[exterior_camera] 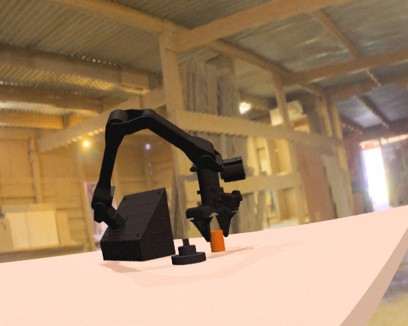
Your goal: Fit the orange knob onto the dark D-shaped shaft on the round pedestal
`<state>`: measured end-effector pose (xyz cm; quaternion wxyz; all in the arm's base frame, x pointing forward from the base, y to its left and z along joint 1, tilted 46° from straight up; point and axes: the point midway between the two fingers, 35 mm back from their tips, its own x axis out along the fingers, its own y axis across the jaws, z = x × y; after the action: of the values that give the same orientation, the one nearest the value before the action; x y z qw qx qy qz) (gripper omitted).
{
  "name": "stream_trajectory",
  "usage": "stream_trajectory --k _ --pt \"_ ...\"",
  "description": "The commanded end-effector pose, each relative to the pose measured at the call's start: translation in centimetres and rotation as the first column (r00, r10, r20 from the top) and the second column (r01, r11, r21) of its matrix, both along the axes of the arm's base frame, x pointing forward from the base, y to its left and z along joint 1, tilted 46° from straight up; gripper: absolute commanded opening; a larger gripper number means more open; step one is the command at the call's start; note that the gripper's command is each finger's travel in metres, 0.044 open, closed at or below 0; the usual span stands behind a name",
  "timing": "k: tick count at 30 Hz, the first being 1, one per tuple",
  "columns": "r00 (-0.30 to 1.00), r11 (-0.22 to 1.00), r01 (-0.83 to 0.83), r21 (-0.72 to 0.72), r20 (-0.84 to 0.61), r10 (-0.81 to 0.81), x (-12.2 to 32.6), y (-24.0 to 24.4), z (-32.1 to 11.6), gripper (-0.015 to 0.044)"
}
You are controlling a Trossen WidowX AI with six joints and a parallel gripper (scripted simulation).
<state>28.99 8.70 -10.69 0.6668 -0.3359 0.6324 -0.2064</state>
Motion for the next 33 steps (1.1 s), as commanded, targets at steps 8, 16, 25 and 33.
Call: stream_trajectory --k 8,16,25,33 --pt "1.0 1.0 -0.006 -0.011 -0.009 0.006 -0.1 -1.5 -1.3 0.044" --pt "1.0 1.0 -0.006 -0.012 -0.009 0.006 -0.1 -2.0 -1.8 0.0387" --pt "1.0 1.0 -0.006 -0.012 -0.009 0.006 -0.1 -2.0 -1.8 0.0171" --pt "1.0 1.0 -0.007 -0.01 -0.01 0.007 0.0 -1.2 -1.2 0.0039"
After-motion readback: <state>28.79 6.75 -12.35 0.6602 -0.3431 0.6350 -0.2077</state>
